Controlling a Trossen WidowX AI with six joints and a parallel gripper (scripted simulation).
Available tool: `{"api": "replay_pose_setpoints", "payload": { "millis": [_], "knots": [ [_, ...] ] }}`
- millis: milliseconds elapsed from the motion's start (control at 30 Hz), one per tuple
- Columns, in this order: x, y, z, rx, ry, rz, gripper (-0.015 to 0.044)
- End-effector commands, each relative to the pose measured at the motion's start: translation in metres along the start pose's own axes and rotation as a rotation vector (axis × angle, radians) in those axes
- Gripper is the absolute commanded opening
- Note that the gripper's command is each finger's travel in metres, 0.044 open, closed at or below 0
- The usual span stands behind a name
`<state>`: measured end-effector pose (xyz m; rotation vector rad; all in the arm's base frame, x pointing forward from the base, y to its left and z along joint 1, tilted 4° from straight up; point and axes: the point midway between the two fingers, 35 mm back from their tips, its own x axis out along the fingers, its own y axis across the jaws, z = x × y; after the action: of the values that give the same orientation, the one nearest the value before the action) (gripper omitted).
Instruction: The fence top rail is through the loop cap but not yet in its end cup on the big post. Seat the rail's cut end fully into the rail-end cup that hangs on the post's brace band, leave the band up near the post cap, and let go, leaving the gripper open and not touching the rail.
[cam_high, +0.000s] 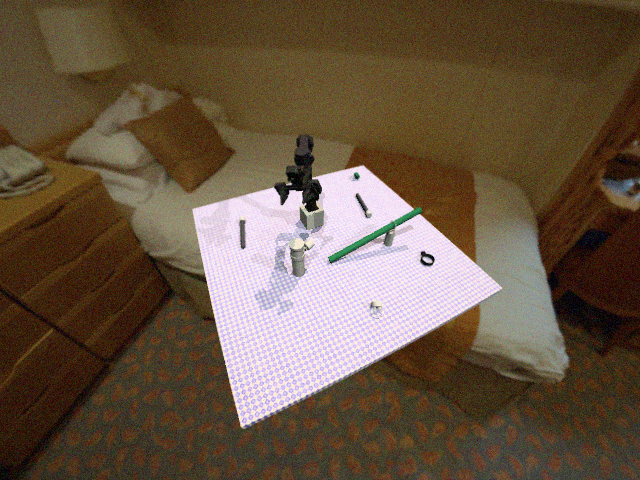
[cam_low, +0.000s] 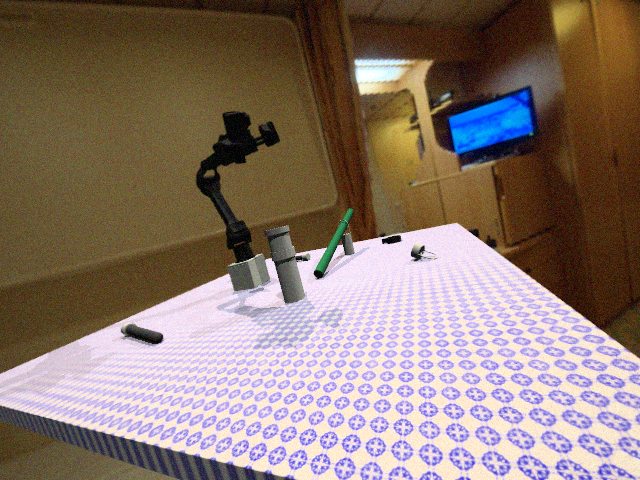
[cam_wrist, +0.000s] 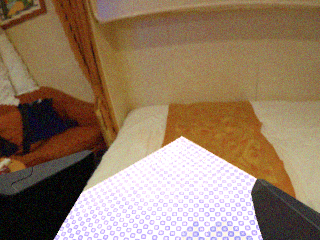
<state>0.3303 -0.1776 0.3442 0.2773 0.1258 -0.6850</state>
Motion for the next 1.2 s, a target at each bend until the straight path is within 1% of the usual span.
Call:
{"api": "replay_pose_setpoints", "payload": {
  "millis": [0, 200, 433, 500, 900, 1000, 1167],
  "knots": [
    [-0.001, 0.043, -0.065, -0.153, 0.227, 0.125, 0.0440],
    [-0.029, 0.090, -0.150, -0.377, 0.511, 0.300, 0.0440],
    [-0.091, 0.119, -0.237, -0.669, 0.820, 0.502, 0.0440],
    [-0.103, 0.121, -0.250, -0.723, 0.872, 0.535, 0.0440],
    [-0.102, 0.118, -0.251, -0.763, 0.876, 0.555, 0.0440],
    [-0.093, 0.106, -0.249, -0.889, 0.863, 0.620, 0.0440],
    [-0.073, 0.074, -0.242, -1.192, 0.805, 0.798, 0.0440]
  ]
}}
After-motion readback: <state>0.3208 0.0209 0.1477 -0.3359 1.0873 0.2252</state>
